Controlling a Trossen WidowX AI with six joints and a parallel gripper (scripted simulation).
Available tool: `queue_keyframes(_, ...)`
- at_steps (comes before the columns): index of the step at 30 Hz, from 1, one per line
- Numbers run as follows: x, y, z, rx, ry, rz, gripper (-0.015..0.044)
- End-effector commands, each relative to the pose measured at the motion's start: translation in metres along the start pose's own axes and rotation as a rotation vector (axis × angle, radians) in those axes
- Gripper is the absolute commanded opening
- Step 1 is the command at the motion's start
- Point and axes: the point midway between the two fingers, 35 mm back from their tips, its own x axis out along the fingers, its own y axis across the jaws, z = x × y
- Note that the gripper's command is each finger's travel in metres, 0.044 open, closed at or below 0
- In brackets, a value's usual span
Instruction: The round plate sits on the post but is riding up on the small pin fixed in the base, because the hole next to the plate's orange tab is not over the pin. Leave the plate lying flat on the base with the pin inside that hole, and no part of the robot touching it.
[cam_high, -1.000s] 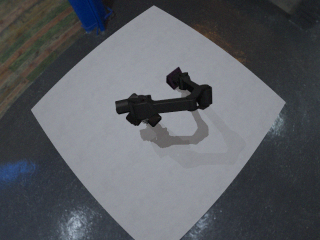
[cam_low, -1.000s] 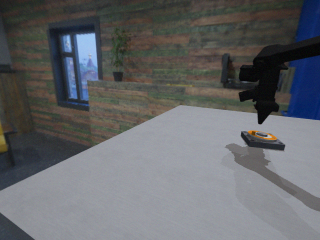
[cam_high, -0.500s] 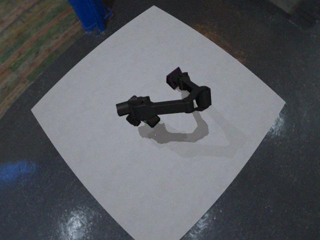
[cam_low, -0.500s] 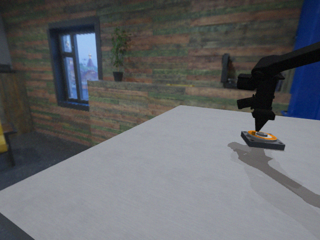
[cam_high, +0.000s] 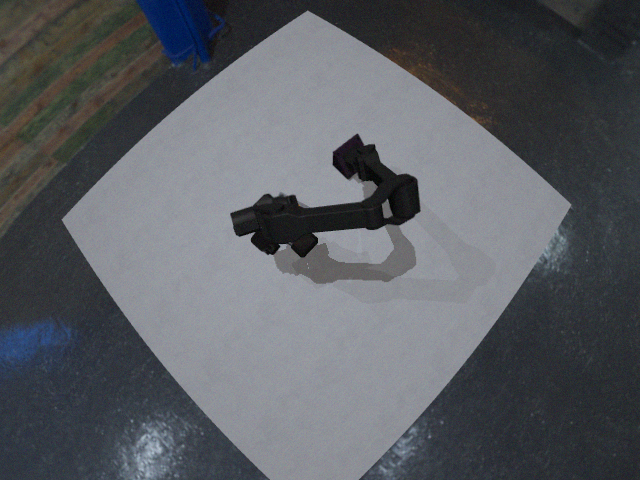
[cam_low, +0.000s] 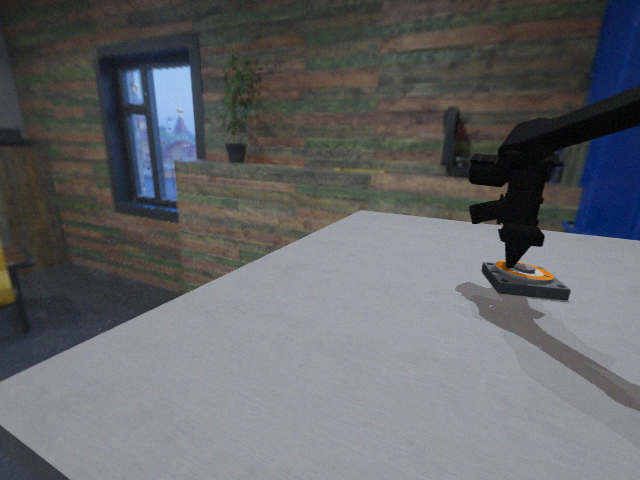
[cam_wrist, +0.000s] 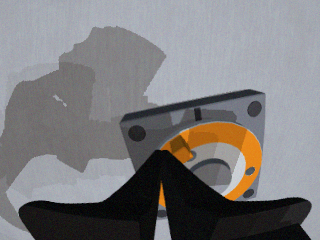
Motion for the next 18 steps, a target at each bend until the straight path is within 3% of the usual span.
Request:
queue_keyframes(1,0.002,-0.004,0.005,0.005,0.001,0.003,0.0)
queue_keyframes(18,0.002,-0.015,0.012,0.005,0.001,0.002,0.0)
